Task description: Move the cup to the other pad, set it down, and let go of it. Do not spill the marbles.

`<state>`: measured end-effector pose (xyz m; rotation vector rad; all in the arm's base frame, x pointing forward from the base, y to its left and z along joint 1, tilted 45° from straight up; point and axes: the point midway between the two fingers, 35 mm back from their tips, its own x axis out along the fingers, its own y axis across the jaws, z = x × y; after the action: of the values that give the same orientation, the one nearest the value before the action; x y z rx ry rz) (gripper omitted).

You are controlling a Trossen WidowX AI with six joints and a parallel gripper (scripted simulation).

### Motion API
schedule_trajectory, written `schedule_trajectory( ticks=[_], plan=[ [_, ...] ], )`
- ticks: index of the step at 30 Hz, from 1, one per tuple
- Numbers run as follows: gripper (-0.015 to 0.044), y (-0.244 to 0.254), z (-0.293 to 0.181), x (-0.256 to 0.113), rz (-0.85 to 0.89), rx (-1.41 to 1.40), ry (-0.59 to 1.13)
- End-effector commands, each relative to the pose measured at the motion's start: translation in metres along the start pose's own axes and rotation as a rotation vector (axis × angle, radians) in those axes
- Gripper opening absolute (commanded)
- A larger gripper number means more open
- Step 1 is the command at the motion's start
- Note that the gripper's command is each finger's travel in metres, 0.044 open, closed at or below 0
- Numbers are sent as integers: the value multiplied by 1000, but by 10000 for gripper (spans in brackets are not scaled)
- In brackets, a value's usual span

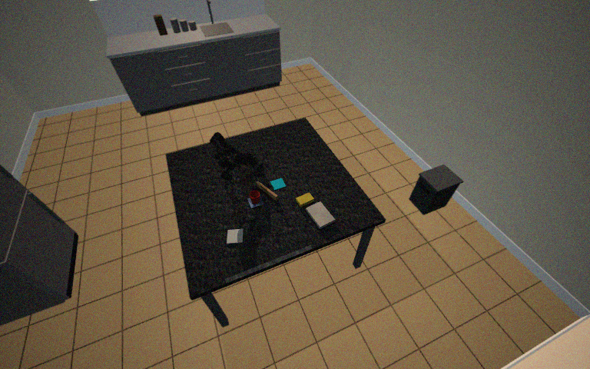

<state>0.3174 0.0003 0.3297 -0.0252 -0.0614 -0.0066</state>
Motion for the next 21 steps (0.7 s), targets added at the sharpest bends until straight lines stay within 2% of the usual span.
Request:
schedule_trajectory(
  ticks=[1,3,6,10,16,21],
  plan=[
    [374,0,-2,2,-3,-5,15],
    [321,-1,-22,14,-26,-50,132],
    [243,-3,-68,32,-60,-174,398],
    [148,-6,-124,38,-68,-380,751],
    [148,-21,-184,20,-11,-737,1271],
    [148,-34,-205,-2,133,-1085,1680]
  ],
)
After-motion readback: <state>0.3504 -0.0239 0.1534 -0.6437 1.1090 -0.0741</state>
